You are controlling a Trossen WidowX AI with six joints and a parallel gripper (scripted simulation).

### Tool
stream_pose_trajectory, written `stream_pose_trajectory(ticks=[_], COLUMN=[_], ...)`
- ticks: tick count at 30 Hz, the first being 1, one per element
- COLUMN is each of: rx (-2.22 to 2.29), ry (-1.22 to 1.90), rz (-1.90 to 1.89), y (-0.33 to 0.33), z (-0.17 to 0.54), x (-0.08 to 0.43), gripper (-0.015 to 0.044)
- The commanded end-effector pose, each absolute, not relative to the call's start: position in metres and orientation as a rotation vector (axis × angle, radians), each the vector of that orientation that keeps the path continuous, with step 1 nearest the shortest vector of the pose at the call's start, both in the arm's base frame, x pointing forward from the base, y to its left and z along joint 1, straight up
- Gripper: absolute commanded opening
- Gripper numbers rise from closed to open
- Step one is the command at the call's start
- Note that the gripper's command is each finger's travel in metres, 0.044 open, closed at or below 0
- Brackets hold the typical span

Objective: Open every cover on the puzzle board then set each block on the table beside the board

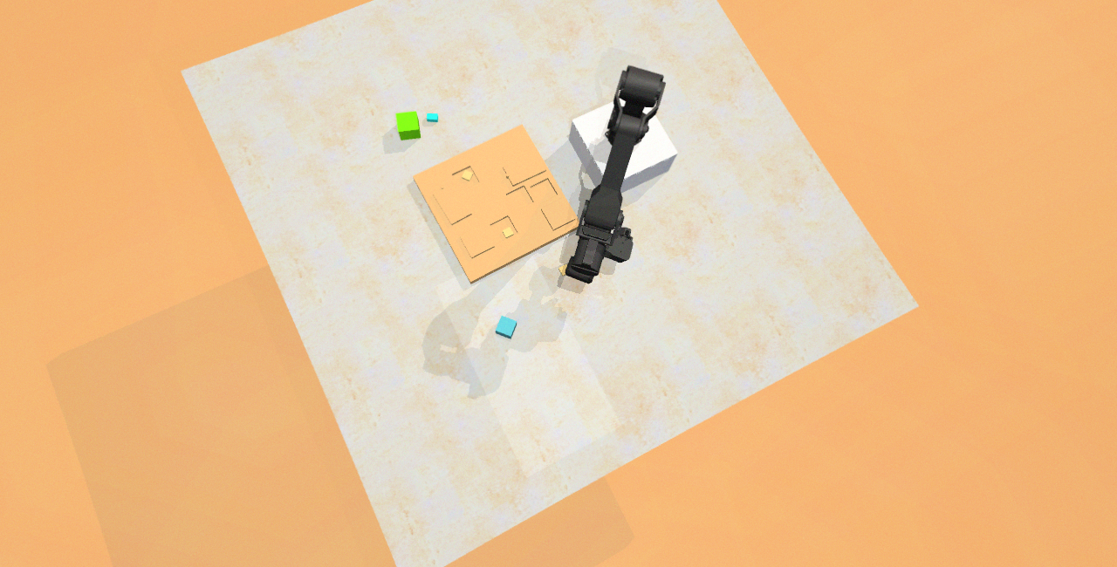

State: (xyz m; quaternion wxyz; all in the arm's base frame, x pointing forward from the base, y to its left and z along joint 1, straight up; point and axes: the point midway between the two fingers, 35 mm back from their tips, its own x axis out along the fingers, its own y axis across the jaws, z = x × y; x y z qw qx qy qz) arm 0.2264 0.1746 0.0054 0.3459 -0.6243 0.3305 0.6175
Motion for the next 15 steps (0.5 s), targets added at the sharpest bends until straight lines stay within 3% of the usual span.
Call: stream_pose_trajectory(ticks=[1, 3, 15], rx=[-1.618, -1.618, -1.488], ry=[0.859, 0.859, 1.006], rz=[1.600, 1.600, 1.449], y=[0.174, 0.174, 0.138], z=[0.018, 0.019, 0.019], x=[0.225, 0.225, 0.258], gripper=[0.0440, 0.0440, 0.0125])
